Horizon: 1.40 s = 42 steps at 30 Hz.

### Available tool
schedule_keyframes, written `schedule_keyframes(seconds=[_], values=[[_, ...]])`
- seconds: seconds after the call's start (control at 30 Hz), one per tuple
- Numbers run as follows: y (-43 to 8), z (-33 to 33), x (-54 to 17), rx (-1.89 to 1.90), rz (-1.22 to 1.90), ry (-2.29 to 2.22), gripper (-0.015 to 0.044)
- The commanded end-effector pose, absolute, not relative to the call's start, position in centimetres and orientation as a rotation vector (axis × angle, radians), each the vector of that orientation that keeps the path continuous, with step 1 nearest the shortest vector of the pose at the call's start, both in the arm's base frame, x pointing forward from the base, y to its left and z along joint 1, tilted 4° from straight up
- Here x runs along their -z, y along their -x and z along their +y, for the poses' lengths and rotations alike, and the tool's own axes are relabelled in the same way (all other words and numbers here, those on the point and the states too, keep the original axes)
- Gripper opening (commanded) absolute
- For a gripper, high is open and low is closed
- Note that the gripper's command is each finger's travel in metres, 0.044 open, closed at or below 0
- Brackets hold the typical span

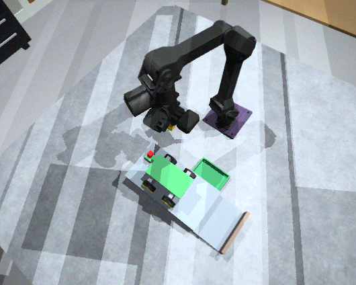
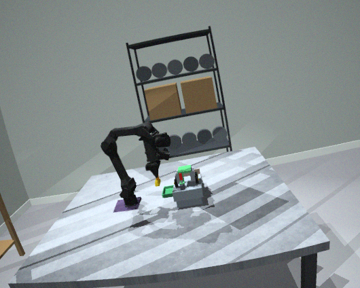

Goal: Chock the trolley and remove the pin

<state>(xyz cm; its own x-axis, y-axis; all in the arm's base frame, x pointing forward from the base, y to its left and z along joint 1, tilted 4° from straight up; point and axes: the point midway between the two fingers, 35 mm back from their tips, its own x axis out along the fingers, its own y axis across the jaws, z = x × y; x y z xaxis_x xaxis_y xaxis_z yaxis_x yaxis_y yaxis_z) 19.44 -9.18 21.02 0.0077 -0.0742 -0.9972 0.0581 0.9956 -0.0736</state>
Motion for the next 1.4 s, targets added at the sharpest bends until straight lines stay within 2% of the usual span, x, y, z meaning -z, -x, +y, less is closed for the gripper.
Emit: schedule_keyframes(seconds=[0.0, 1.37], values=[[-19.8, -8.0, -20.8, 0.109, 1.556, 0.013, 0.0000], [-23.9, 6.6, -19.2, 0.098, 1.554, 0.001, 0.0000]])
